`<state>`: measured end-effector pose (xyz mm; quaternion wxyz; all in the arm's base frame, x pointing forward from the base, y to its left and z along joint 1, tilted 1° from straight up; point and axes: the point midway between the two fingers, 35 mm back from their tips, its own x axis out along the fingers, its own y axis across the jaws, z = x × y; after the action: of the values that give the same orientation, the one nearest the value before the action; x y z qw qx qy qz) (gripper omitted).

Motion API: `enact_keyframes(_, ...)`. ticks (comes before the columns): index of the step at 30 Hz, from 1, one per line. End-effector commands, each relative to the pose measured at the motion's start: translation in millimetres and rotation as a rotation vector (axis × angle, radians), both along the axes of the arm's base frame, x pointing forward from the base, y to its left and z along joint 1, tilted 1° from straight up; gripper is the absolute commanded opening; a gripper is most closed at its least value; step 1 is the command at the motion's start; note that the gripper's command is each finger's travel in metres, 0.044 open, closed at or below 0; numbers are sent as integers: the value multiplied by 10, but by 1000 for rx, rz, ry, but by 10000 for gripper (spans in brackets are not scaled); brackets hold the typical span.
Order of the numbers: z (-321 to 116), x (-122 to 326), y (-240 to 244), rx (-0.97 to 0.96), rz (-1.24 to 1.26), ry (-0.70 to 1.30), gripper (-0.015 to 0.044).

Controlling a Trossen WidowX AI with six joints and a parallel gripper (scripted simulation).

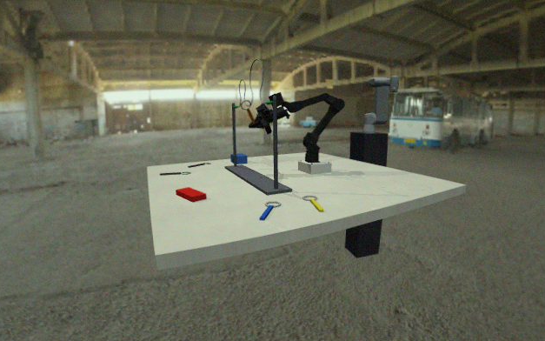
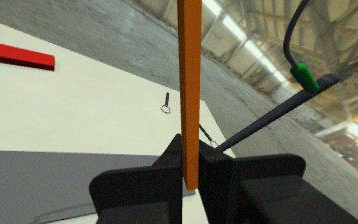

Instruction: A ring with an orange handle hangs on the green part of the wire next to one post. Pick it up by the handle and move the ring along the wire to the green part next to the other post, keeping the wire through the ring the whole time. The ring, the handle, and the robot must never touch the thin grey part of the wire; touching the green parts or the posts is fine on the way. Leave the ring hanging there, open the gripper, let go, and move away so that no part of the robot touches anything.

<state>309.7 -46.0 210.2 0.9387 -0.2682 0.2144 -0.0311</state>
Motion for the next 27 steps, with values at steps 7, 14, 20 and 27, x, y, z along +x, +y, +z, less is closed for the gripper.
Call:
enact_keyframes(7,-120,-63,285,202,-7,37,-150)
enact_keyframes(14,-158,-99,476,318,-8,59,-150)
enact_keyframes(20,-170,-125,612,389,-8,72,-150)
enact_keyframes(27,-174,-148,737,440,-8,81,-150)
